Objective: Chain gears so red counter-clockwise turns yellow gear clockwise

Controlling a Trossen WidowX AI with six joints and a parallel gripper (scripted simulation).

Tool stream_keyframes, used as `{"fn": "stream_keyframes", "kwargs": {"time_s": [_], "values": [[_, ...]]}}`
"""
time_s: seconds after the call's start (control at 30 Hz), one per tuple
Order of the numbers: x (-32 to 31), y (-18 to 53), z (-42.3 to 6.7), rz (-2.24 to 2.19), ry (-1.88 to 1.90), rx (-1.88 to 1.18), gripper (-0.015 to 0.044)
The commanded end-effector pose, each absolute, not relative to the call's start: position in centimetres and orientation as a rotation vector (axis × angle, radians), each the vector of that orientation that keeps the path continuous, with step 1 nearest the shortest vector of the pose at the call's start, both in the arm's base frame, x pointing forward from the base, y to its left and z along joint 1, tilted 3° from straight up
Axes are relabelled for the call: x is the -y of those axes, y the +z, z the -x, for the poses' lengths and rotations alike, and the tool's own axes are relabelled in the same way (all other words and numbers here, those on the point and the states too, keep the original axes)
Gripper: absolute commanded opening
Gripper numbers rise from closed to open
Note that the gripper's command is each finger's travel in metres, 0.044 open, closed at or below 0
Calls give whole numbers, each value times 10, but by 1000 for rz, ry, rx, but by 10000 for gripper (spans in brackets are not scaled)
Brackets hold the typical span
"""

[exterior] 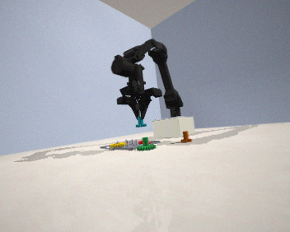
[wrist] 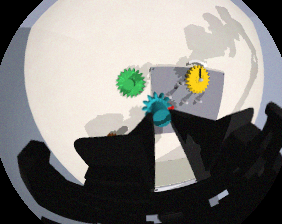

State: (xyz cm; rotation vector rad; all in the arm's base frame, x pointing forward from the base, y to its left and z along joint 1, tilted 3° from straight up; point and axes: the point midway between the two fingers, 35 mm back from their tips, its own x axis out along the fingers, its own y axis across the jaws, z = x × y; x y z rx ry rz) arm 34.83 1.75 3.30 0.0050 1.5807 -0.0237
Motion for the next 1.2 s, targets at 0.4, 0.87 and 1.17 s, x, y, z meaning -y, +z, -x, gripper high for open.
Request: {"fn": "stream_keyframes", "kwargs": {"time_s": [0.4,0.87,1.17], "values": [[20,14,-343,3,-29,-1585,0],[20,17,-342,3,-29,-1585,0],[20,16,-343,10,-23,-1585,0]]}}
